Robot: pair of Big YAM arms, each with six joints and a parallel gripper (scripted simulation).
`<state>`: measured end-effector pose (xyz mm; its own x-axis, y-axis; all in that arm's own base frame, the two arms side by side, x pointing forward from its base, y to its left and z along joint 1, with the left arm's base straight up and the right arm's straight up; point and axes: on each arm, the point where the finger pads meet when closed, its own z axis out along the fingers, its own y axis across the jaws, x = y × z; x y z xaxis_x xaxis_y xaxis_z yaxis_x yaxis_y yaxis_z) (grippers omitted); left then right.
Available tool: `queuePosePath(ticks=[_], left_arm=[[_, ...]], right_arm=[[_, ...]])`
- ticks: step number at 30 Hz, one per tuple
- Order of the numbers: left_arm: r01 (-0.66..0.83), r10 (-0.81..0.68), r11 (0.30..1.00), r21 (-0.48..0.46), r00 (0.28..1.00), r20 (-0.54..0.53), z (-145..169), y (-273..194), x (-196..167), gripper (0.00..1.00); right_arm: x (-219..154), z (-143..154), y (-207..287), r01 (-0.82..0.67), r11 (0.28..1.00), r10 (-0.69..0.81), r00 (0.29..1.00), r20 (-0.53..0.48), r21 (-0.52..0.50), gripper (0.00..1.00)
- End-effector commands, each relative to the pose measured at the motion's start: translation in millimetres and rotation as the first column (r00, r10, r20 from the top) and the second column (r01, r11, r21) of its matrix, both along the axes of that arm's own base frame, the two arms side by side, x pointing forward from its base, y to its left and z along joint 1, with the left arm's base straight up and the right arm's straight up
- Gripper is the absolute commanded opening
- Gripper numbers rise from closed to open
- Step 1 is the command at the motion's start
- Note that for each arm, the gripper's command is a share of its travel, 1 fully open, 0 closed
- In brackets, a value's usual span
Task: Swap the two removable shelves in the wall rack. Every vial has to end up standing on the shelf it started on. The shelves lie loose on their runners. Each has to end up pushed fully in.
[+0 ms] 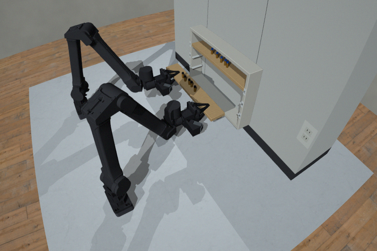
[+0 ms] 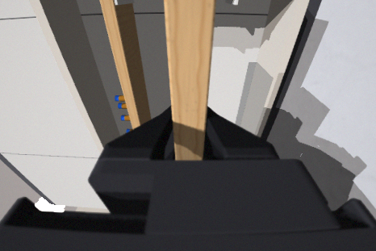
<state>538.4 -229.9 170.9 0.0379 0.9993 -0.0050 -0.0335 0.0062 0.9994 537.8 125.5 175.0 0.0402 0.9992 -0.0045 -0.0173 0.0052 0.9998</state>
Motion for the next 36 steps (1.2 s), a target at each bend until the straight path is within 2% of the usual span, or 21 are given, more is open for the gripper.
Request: queuePosePath(ticks=[1, 17, 36], left_arm=[[-0.002, 0.002, 1.0, -0.014, 0.999, 0.033, 37, -2, 1, 0.12], [-0.004, 0.004, 1.0, -0.014, 1.0, 0.019, 69, -1, 9, 0.12], [-0.006, 0.007, 1.0, -0.017, 0.999, 0.034, 83, -2, 37, 0.12]], right_arm=[[2, 40, 2, 0.007, 1.0, -0.008, 0.999, 0.045, 0.012, 0.12], [11, 72, 2, 0.005, 1.0, -0.005, 0.999, 0.032, 0.014, 0.12], [40, 85, 1, 0.002, 1.0, -0.003, 0.999, 0.048, 0.014, 0.12]])
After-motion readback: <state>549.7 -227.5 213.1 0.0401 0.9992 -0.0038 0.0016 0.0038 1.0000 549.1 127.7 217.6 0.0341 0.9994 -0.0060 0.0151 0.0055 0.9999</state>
